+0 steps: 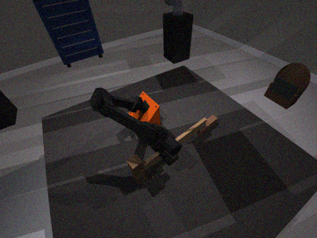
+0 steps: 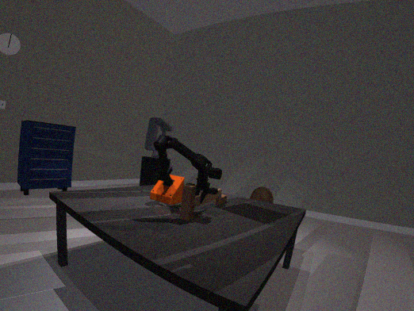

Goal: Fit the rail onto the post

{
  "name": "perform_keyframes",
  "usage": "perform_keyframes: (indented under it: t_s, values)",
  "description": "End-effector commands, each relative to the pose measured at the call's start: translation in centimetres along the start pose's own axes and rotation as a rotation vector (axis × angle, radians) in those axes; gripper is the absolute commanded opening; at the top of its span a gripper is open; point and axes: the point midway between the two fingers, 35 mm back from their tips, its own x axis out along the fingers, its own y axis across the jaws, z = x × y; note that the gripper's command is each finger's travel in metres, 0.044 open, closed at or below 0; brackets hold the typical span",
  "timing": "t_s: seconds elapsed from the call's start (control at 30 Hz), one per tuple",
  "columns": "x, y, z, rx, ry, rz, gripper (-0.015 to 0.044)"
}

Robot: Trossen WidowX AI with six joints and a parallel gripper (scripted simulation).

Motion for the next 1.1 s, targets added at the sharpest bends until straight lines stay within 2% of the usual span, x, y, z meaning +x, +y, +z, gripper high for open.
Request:
perform_keyframes:
  t_s: [0.0, 1.07]
  values:
    - [-0.53, -0.06, -0.54, -0.001, 0.009, -0.011, 0.0000]
    - [-0.45, -0.07, -1.15, -0.001, 0.009, -0.011, 0.0000]
